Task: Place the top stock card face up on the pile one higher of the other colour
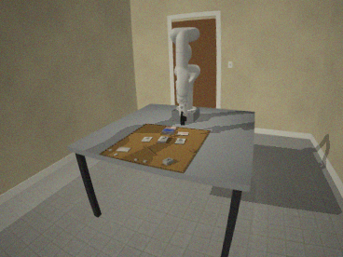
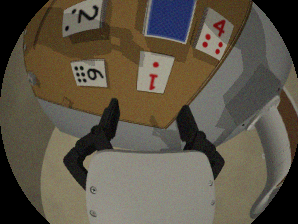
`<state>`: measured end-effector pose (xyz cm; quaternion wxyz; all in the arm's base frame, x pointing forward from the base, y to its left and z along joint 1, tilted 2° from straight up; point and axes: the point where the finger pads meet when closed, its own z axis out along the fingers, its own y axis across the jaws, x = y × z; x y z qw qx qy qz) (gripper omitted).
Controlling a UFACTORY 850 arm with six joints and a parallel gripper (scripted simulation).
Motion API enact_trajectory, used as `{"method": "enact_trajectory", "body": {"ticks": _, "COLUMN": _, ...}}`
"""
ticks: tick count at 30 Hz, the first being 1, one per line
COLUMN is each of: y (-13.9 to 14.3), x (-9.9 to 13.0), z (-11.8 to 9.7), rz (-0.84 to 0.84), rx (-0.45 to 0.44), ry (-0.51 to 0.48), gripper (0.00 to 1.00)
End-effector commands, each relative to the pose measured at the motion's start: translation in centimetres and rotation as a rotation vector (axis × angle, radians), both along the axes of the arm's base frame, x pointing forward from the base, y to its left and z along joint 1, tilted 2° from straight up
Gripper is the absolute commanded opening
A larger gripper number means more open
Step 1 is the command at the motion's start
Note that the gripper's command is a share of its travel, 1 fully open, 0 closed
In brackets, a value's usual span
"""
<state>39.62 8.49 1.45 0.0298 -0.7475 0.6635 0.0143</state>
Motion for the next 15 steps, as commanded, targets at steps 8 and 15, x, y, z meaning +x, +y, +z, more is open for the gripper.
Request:
{"method": "enact_trajectory", "body": {"ticks": 8, "y": -0.65, "x": -0.33, "z": -1.62, "rz": -0.001, "rx": -0.028, "ry": 0.012, "gripper": 1.0}}
{"method": "enact_trajectory", "body": {"ticks": 15, "y": -0.65, "x": -0.34, "z": -1.65, "rz": -0.001, "rx": -0.028, "ry": 0.012, "gripper": 0.86}}
